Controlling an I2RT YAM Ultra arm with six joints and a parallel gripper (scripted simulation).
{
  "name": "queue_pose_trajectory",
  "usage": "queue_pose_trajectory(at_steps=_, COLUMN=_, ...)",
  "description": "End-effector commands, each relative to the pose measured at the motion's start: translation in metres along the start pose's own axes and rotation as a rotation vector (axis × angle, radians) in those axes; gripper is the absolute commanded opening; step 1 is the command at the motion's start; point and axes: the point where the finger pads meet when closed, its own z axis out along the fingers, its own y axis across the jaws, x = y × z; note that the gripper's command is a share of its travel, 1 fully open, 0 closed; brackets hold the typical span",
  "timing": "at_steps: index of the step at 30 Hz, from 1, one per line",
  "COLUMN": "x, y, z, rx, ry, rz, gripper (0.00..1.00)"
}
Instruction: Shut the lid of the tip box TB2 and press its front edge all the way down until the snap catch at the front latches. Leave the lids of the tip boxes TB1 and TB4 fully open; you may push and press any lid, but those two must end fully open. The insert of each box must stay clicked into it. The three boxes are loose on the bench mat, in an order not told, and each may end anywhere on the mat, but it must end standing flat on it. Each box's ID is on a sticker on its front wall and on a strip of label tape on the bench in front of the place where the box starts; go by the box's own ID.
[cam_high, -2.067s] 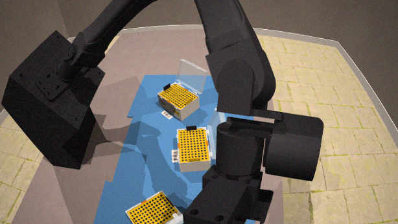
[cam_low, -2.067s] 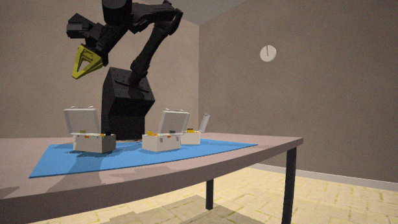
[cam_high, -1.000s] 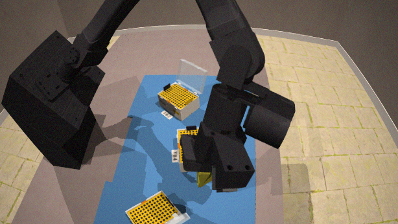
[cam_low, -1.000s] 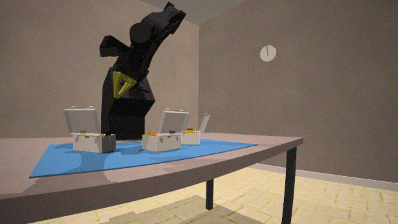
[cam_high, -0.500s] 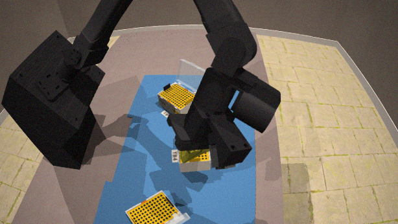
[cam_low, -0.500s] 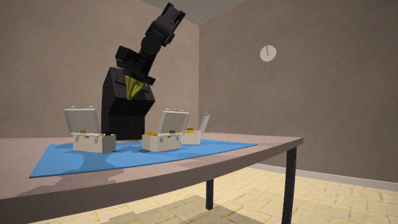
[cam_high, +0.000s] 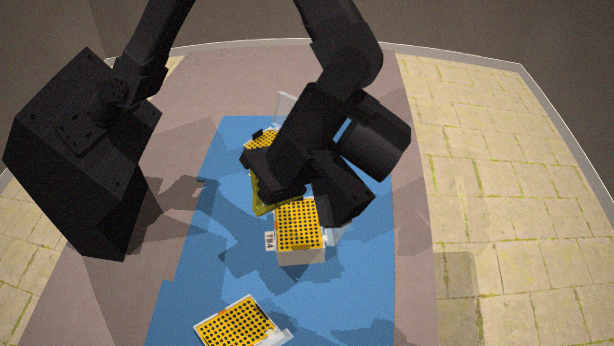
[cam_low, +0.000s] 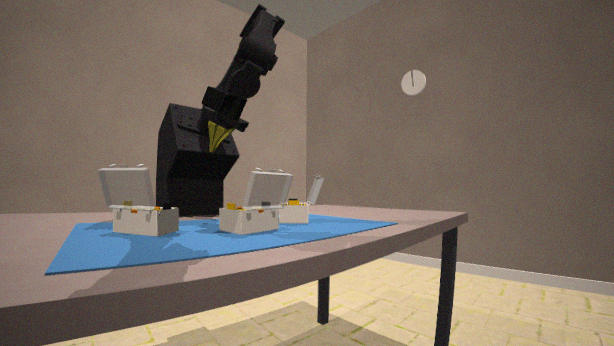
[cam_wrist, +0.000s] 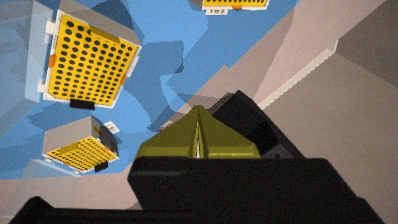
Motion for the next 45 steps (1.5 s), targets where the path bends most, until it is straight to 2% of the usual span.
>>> queue_pose_trajectory(at_steps=1, x=0.014, y=-0.006, z=-0.006, rx=0.030, ry=0.026, rz=-0.109, gripper=0.00)
queue_pose_trajectory(at_steps=4, x=0.029, y=-0.007, z=-0.007, rx=0.042, ry=0.063, rz=-0.199, gripper=0.00)
queue_pose_trajectory(at_steps=6, x=0.029, y=-0.007, z=-0.007, rx=0.042, ry=0.063, rz=-0.199, gripper=0.00)
queue_pose_trajectory(at_steps=21, x=0.099, y=-0.023, z=-0.015, rx=0.080, ry=0.245, rz=-0.627, gripper=0.00)
queue_pose_trajectory(at_steps=23, x=0.099, y=-0.023, z=-0.015, rx=0.080, ry=0.245, rz=-0.627, gripper=0.00)
queue_pose_trajectory(at_steps=26, x=0.093, y=-0.009, z=-0.012, rx=0.113, ry=0.168, rz=-0.606, gripper=0.00)
queue_pose_trajectory(at_steps=29, x=0.087, y=0.004, z=-0.008, rx=0.113, ry=0.168, rz=-0.606, gripper=0.00)
queue_pose_trajectory(at_steps=30, x=0.086, y=0.009, z=-0.008, rx=0.118, ry=0.137, rz=-0.595, gripper=0.00)
queue_pose_trajectory(at_steps=33, x=0.083, y=0.021, z=-0.006, rx=0.120, ry=0.125, rz=-0.591, gripper=0.00)
queue_pose_trajectory(at_steps=35, x=0.082, y=0.031, z=-0.004, rx=0.121, ry=0.081, rz=-0.574, gripper=0.00)
queue_pose_trajectory(at_steps=37, x=0.081, y=0.038, z=-0.003, rx=0.121, ry=0.081, rz=-0.574, gripper=0.00)
queue_pose_trajectory(at_steps=38, x=0.080, y=0.043, z=-0.003, rx=0.117, ry=0.050, rz=-0.561, gripper=0.00)
queue_pose_trajectory(at_steps=40, x=0.080, y=0.043, z=-0.003, rx=0.117, ry=0.050, rz=-0.561, gripper=0.00)
queue_pose_trajectory(at_steps=42, x=0.080, y=0.053, z=-0.002, rx=0.115, ry=0.036, rz=-0.555, gripper=0.00)
queue_pose_trajectory(at_steps=44, x=0.080, y=0.063, z=-0.001, rx=0.103, ry=-0.010, rz=-0.533, gripper=0.00)
queue_pose_trajectory(at_steps=45, x=0.080, y=0.068, z=-0.001, rx=0.103, ry=-0.010, rz=-0.533, gripper=0.00)
